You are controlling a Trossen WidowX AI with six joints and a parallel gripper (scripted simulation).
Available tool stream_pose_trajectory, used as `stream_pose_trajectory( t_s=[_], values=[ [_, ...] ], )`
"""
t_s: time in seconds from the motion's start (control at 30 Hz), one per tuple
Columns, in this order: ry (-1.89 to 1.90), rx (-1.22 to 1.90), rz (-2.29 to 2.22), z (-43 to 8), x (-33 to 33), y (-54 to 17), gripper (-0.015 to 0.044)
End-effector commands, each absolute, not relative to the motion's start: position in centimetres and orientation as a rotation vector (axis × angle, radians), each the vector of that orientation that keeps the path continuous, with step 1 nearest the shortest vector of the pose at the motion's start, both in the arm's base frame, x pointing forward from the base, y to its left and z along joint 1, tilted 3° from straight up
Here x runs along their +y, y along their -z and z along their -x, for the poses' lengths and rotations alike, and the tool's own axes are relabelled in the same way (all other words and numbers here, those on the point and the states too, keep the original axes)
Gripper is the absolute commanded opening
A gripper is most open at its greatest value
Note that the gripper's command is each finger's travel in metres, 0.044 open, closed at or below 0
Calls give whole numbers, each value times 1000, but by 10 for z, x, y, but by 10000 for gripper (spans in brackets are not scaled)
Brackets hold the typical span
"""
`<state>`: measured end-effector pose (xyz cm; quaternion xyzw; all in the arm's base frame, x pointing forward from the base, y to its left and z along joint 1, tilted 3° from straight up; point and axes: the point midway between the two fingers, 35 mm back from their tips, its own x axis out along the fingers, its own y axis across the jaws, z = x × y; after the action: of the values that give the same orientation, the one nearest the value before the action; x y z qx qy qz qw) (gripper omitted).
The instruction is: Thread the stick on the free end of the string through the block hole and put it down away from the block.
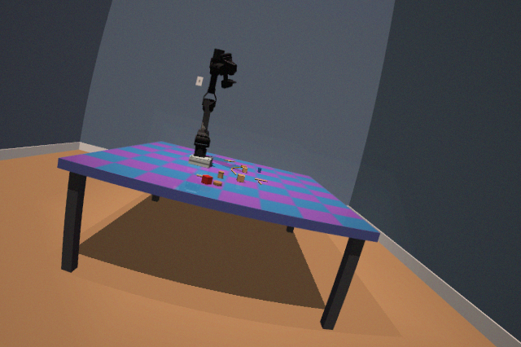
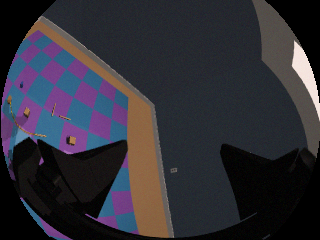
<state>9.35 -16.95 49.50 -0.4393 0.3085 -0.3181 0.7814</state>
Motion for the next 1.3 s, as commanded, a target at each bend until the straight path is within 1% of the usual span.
stream_pose_trajectory(
  t_s=[0.0,0.17,0.3,0.5,0.7,0.83,0.93,1.13,1.27],
  values=[
    [526,688,899,-122,-199,-461,440],
    [304,718,860,-173,-218,-412,440],
    [117,732,831,-222,-213,-371,440],
    [-180,812,842,-286,-182,-299,440],
    [-505,921,921,-331,-124,-219,440],
    [-732,995,1004,-345,-75,-165,440],
    [-904,1047,1081,-345,-36,-126,440],
    [-1251,1141,1280,-320,37,-55,440],
    [-1332,1160,1334,-309,51,-39,440]
  ],
)
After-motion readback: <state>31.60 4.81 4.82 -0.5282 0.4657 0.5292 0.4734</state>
